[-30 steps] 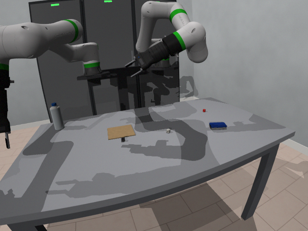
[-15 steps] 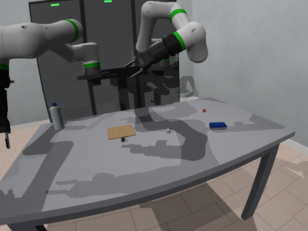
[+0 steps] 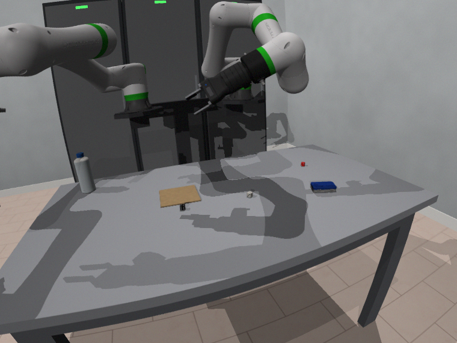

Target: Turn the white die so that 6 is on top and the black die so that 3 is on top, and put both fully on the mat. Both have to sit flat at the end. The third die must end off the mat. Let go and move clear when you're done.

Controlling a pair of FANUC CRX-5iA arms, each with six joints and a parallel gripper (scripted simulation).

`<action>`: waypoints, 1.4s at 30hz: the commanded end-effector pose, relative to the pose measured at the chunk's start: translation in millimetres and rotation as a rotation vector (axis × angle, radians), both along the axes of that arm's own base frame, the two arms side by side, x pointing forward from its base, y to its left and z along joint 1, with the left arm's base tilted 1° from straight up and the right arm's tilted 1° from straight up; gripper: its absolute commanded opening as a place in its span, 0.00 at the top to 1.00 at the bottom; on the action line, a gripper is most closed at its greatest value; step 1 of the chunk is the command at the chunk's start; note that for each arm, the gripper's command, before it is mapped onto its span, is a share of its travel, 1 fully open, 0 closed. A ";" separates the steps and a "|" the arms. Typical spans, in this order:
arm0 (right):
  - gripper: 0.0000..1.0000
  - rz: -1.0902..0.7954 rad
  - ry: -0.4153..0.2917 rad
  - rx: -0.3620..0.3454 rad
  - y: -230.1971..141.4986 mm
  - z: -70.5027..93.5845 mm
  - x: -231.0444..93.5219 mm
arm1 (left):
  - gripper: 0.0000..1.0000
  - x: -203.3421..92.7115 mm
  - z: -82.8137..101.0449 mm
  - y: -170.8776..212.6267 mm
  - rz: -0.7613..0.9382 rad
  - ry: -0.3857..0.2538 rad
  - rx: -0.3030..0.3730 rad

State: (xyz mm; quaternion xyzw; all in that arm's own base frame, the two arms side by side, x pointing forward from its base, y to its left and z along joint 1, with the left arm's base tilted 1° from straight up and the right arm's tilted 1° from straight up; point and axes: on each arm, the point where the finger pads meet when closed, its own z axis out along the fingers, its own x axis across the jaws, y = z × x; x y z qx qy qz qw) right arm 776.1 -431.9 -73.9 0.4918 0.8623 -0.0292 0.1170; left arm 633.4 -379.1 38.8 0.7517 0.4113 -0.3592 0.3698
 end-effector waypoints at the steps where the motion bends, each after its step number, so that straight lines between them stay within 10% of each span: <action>1: 0.00 -0.021 -0.004 0.001 -7.5 7.8 -6.0 | 0.00 0.6 1.7 -0.2 0.000 -0.002 -0.001; 19: 0.00 -0.701 -0.020 0.101 -157.1 150.9 -237.2 | 0.00 0.6 1.7 -0.2 0.000 -0.002 -0.001; 42: 0.00 -1.590 -0.065 0.215 -167.3 292.4 -564.0 | 0.00 0.6 1.7 -0.2 0.000 -0.002 -0.001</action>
